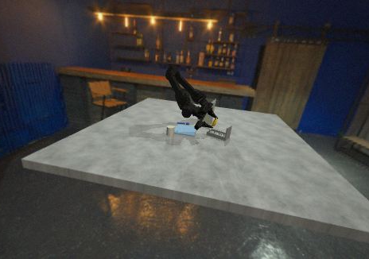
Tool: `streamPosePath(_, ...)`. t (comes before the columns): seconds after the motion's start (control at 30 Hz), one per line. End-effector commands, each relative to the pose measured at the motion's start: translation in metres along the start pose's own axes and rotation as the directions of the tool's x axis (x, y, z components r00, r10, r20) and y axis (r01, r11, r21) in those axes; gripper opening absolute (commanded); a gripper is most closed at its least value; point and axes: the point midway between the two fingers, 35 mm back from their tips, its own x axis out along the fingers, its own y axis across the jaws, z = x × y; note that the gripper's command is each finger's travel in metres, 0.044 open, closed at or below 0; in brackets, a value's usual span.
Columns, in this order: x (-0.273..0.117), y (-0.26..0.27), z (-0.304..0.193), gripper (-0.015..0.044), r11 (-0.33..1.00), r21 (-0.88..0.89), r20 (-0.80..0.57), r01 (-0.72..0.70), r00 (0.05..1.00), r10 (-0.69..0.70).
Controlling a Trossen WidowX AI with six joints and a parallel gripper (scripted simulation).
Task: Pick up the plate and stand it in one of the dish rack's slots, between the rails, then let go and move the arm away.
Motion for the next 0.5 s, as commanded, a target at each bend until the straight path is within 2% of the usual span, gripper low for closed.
streamPosePath(0.0, -0.0003, -0.0002, -0.0026, 0.0000, 0.997, -0.081, 0.065, -0.005, 0.998, 0.010)
streamPosePath(0.47, -0.0076, -0.0083, -0.0103, 0.0000, 0.917, -0.381, 0.304, 0.121, 0.953, 0.001)
